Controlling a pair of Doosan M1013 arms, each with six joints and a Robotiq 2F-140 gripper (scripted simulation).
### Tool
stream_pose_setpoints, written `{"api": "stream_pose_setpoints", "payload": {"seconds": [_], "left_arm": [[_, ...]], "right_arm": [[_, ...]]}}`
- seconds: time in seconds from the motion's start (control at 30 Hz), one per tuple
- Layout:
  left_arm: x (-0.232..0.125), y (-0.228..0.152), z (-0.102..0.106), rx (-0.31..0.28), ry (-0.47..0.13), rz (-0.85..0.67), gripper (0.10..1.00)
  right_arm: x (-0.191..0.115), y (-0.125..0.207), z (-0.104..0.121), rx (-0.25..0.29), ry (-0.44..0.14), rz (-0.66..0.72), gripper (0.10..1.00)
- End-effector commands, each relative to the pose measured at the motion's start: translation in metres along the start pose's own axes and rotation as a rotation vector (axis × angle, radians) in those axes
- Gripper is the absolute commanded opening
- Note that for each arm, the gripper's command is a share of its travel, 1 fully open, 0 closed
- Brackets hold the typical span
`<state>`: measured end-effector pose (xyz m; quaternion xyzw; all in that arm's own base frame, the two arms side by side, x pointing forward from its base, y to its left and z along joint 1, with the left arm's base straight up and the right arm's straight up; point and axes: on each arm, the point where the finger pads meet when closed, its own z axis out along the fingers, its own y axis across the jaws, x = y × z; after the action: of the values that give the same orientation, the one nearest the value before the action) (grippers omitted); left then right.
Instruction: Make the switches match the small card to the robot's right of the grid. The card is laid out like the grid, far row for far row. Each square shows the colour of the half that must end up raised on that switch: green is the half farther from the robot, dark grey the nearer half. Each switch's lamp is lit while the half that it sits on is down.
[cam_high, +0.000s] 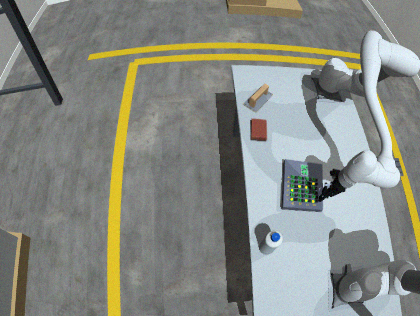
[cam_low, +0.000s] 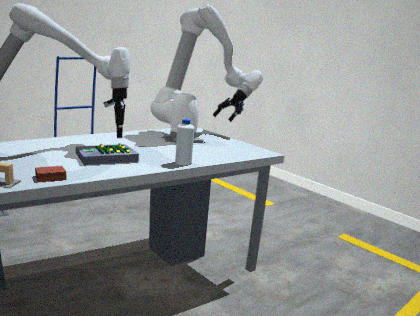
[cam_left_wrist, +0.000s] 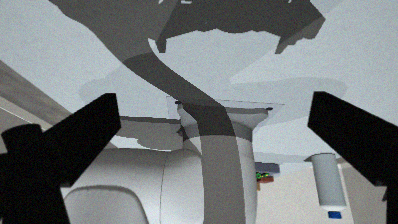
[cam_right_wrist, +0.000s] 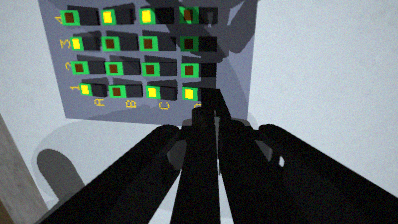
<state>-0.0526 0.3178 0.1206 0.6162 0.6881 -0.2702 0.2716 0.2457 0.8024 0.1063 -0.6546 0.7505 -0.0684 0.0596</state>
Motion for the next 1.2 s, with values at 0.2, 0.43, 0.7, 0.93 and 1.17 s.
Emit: {"api": "stream_pose_setpoints", "payload": {"seconds": [0.2,0.43,0.7,0.93,1.17], "left_arm": [[0.0,0.0,0.0,0.0,0.001,0.0,1.0],[0.0,0.0,0.0,0.0,0.001,0.0,1.0],[0.0,0.0,0.0,0.0,0.001,0.0,1.0],[0.0,0.0,0.0,0.0,0.001,0.0,1.0],[0.0,0.0,0.0,0.0,0.001,0.0,1.0]], "right_arm": [[0.0,0.0,-0.001,0.0,-0.002,0.0,0.099],[0.0,0.0,-0.001,0.0,-0.002,0.0,0.099],[0.0,0.0,-0.001,0.0,-0.002,0.0,0.099],[0.0,0.0,0.0,0.0,-0.002,0.0,0.099],[0.0,0.0,0.015,0.0,-0.002,0.0,0.099]]}}
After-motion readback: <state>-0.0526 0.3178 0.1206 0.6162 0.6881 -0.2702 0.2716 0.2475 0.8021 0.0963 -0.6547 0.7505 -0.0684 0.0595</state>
